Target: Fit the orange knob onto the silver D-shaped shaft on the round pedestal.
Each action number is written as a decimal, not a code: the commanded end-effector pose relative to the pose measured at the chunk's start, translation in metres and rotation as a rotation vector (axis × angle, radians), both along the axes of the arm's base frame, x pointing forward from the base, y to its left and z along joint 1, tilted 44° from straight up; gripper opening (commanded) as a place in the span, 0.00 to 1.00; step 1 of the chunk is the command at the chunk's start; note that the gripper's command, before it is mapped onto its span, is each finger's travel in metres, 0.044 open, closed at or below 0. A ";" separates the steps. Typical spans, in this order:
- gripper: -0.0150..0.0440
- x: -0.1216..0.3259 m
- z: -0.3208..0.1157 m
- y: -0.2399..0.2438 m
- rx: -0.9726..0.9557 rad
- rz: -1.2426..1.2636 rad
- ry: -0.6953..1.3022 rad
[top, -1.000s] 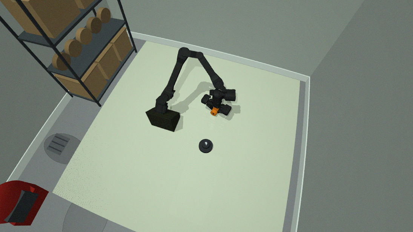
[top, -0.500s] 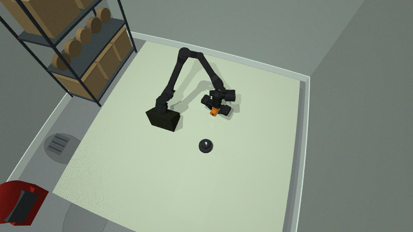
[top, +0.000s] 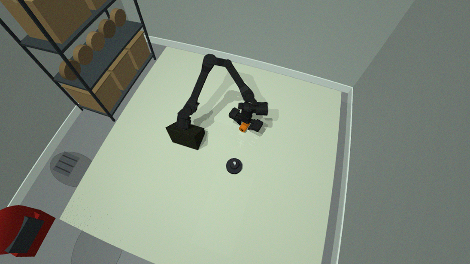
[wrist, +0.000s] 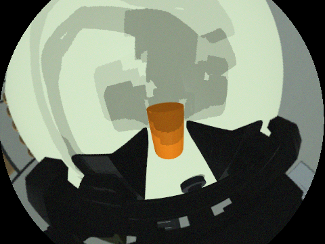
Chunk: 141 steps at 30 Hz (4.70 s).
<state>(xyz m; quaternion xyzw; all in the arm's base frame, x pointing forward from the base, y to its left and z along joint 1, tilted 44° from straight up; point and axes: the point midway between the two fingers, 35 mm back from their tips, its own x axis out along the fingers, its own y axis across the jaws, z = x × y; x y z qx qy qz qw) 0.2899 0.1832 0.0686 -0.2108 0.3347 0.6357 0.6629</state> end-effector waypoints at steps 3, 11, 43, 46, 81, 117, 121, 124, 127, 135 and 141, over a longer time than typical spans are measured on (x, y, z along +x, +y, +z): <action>0.87 0.000 0.000 0.000 0.000 0.001 0.000; 1.00 0.000 0.000 0.000 0.000 0.001 0.000; 1.00 0.003 0.058 -0.035 -0.343 0.045 0.035; 1.00 0.003 0.058 -0.035 -0.343 0.045 0.035; 1.00 0.002 0.014 0.009 -0.340 0.045 0.035; 0.56 0.001 0.009 0.014 -0.340 0.045 0.035; 0.56 0.001 0.009 0.012 -0.312 0.044 0.031; 0.56 0.000 0.009 0.008 -0.256 0.036 0.025; 0.56 0.000 0.009 0.005 -0.205 0.029 0.019; 0.56 -0.001 0.007 -0.004 -0.070 0.009 0.005; 0.56 -0.002 0.004 -0.010 0.029 -0.006 -0.005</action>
